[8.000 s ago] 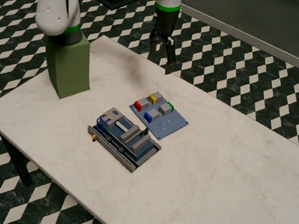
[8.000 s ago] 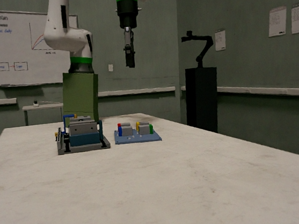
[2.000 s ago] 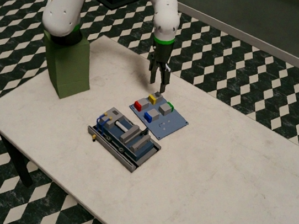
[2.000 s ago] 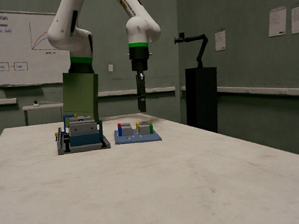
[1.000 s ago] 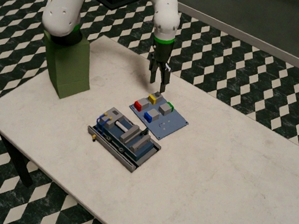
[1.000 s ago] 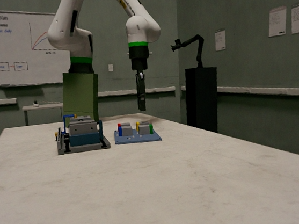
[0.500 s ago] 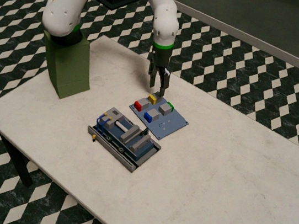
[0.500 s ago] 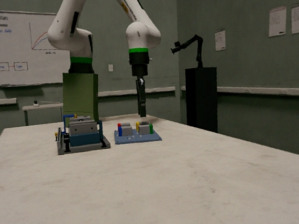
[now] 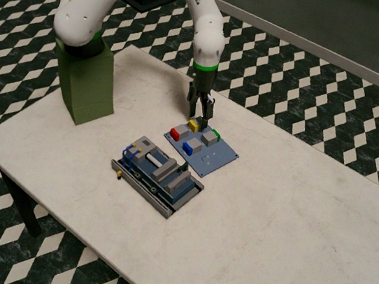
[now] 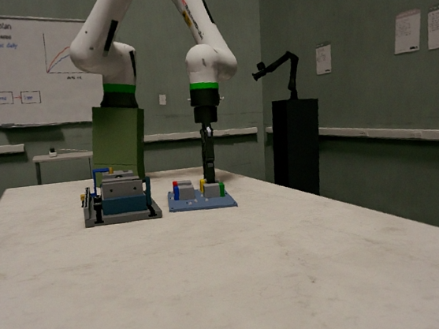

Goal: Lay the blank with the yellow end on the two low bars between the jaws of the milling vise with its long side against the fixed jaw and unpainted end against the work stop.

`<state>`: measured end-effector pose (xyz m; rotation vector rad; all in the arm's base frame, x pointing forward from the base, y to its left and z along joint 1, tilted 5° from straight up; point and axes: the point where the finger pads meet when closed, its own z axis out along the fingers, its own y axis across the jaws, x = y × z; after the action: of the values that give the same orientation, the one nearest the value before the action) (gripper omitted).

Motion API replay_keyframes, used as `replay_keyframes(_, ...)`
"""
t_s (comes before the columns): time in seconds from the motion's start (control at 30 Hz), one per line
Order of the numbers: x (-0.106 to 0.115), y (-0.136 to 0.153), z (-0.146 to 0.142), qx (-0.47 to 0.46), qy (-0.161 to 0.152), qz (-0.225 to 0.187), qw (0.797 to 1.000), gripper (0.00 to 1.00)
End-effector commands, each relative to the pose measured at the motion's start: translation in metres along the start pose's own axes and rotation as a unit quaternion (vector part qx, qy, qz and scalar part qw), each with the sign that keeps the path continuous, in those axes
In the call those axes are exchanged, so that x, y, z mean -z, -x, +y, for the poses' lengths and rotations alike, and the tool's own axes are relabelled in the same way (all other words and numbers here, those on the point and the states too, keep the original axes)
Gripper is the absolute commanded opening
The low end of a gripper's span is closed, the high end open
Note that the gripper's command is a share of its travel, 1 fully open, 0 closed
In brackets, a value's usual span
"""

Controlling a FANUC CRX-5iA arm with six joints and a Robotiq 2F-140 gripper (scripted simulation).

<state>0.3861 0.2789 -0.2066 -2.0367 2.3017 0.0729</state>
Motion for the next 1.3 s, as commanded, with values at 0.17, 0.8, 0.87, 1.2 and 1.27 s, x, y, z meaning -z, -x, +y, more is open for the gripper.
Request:
replay_keyframes(0.17,-0.0094,0.0005,-0.0006,0.0,0.0,0.0,1.0,0.54)
replay_keyframes(0.8,-0.0143,0.0007,-0.0007,0.0,0.0,-0.001,1.0,0.54)
replay_keyframes(0.87,-0.0135,0.0007,-0.0007,0.0,0.0,-0.001,1.0,0.54)
replay_keyframes(1.2,-0.0102,0.0006,-0.0006,0.0,0.0,-0.001,1.0,0.54)
replay_keyframes(1.27,-0.0098,0.0006,-0.0006,0.0,0.0,-0.001,1.0,0.54)
